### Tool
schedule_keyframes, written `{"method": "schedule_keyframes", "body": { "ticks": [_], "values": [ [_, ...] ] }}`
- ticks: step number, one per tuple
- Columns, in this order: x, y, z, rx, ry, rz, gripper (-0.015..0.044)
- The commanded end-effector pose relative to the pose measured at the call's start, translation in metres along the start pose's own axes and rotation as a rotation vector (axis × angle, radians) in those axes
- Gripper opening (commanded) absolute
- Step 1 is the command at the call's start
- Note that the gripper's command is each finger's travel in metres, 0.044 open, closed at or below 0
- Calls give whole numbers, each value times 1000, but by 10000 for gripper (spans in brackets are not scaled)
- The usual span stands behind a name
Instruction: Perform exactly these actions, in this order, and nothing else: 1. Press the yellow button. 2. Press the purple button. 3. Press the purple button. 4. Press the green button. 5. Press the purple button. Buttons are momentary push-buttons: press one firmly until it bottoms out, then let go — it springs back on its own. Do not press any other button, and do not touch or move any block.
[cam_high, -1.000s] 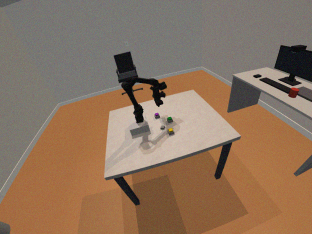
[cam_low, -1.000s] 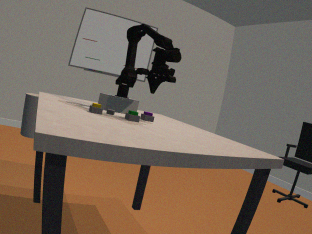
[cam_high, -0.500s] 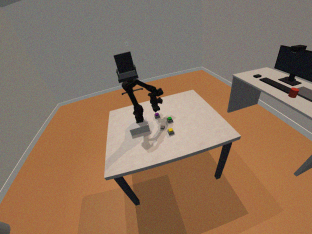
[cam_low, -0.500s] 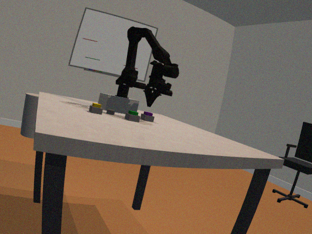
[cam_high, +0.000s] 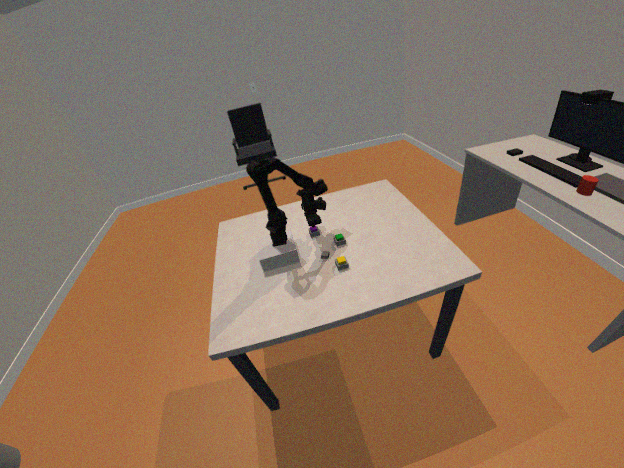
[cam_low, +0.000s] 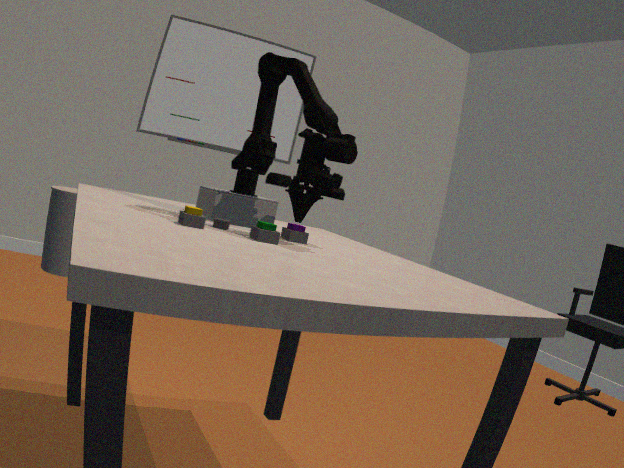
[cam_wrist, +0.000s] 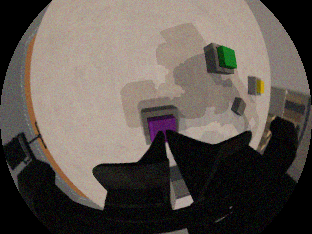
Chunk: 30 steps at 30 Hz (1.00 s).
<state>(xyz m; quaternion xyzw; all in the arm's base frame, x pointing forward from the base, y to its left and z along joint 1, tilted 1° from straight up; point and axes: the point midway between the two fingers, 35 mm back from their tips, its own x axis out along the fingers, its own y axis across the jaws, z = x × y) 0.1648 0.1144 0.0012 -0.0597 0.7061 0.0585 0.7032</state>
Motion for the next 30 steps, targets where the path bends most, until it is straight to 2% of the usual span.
{"method": "schedule_keyframes", "body": {
  "ticks": [1,24,28,30],
  "values": [
    [7,0,-1,3,2,1,20],
    [15,0,-1,3,2,1,20],
    [-16,0,-1,3,2,1,20],
    [-19,0,-1,3,2,1,20]
  ]
}}
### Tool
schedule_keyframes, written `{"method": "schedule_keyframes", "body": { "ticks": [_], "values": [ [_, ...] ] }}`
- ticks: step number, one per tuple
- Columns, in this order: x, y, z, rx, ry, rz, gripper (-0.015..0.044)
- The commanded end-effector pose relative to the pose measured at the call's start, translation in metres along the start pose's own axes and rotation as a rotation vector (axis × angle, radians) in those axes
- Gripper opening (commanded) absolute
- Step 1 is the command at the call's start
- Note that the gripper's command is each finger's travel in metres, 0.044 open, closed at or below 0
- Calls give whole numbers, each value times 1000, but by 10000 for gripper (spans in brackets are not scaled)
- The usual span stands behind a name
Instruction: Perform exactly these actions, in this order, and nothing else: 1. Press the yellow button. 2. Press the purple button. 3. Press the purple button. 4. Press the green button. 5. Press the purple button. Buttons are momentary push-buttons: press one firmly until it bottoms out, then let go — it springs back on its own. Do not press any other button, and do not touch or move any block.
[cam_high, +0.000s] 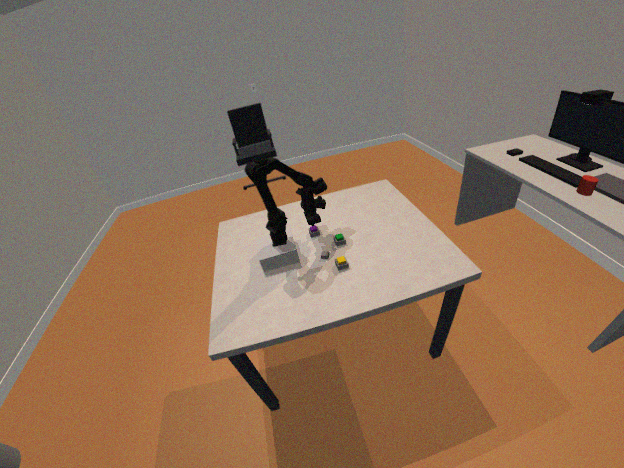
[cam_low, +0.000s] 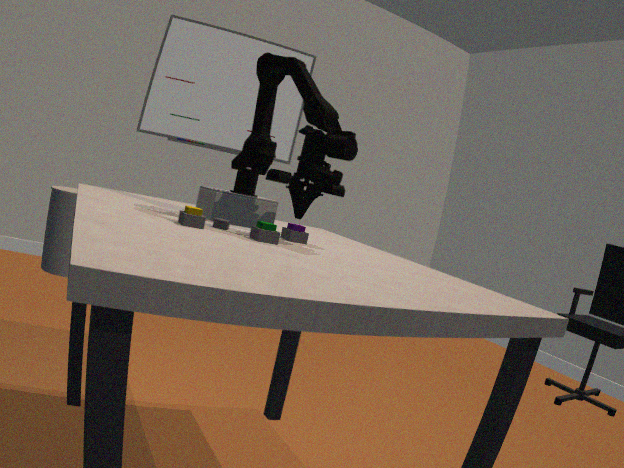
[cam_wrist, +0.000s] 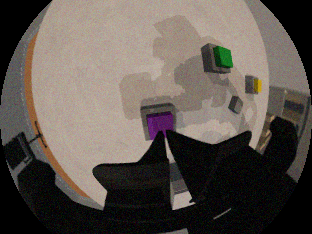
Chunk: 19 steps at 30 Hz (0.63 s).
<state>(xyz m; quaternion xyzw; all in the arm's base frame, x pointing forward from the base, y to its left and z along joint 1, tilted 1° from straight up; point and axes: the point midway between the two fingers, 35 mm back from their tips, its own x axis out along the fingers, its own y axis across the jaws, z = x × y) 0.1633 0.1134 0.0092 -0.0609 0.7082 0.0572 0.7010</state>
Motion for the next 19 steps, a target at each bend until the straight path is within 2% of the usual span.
{"method": "schedule_keyframes", "body": {
  "ticks": [1,4,15,19],
  "values": [
    [-11,0,1,3,-4,4,20],
    [-19,12,11,3,-5,5,99],
    [-73,110,62,3,-9,12,387],
    [-75,117,64,3,-9,13,400]
  ]
}}
